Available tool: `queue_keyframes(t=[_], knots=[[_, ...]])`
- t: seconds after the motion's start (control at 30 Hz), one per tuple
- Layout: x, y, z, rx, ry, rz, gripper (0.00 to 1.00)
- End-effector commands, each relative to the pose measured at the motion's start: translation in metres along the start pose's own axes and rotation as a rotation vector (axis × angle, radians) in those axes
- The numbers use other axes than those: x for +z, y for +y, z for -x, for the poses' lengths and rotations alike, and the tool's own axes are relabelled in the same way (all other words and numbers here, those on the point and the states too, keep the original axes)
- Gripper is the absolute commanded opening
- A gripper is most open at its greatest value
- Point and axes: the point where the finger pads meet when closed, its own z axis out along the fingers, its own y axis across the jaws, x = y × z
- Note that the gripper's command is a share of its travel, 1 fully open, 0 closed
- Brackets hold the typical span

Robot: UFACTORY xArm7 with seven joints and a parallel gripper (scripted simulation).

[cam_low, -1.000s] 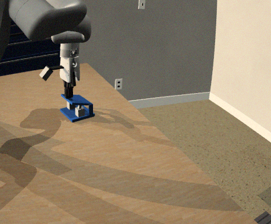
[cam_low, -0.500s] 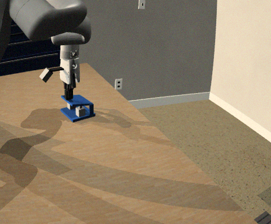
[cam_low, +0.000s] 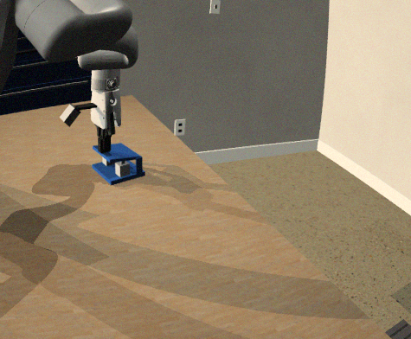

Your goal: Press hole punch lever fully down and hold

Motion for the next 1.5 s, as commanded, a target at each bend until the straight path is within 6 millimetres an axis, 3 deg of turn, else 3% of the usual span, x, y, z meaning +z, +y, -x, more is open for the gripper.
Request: queue_keyframes(t=[0.0, 1.47], knots=[[-0.001, 0.001, 0.001, 0.000, -0.003, 0.002, 0.00], [0.013, 0.001, 0.001, 0.000, -0.003, 0.002, 0.00]])
